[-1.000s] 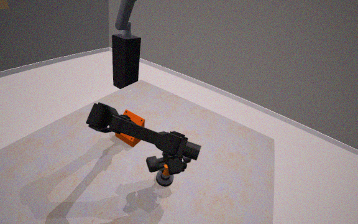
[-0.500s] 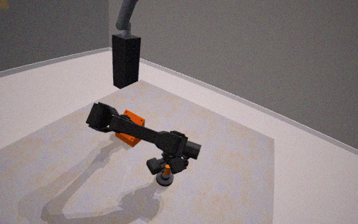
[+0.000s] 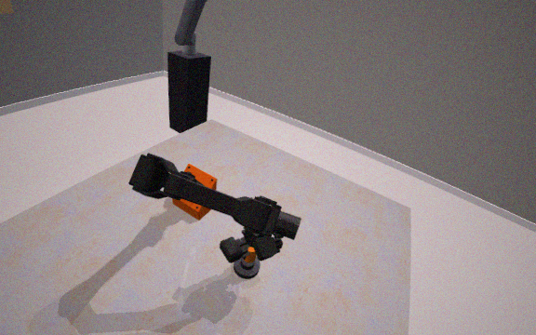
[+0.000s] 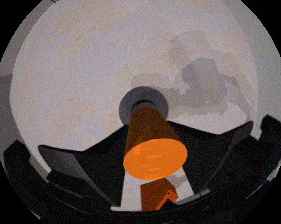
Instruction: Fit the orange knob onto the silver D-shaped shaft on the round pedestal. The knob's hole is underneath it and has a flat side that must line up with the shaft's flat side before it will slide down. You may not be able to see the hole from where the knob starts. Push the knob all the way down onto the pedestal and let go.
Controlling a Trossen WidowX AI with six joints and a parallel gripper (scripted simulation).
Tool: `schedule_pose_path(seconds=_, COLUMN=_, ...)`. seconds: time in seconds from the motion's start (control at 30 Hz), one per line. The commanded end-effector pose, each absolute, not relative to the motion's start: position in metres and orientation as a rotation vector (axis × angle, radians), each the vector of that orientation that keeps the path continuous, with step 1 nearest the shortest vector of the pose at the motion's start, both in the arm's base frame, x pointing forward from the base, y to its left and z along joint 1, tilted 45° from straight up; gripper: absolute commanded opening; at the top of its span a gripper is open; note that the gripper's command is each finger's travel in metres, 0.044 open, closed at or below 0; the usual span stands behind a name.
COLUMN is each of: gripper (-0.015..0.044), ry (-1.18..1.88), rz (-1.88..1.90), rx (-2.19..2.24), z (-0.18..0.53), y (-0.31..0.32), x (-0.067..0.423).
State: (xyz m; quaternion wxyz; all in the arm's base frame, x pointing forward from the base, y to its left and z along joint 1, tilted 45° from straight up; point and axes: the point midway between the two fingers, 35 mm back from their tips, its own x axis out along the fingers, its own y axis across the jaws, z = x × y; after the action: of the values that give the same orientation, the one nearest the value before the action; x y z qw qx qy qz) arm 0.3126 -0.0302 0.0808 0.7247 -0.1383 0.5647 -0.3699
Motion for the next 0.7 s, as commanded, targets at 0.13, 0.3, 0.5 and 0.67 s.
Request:
schedule_pose_path(seconds=0.13, gripper=0.0, ry=1.246, rz=-0.816, rx=-0.309, z=0.0806, y=-0.0312, x=0.3105)
schedule_pose_path(seconds=0.3, gripper=0.0, ry=1.246, rz=-0.816, rx=-0.309, z=0.0807, y=-0.0314, x=0.31)
schedule_pose_path(seconds=0.5, gripper=0.0, ry=1.246, rz=-0.816, rx=-0.309, z=0.0815, y=-0.0307, x=0.3101)
schedule_pose_path(seconds=0.67, gripper=0.0, ry=1.246, rz=-0.816, rx=-0.309, z=0.0843, y=-0.0282, x=0.3094)
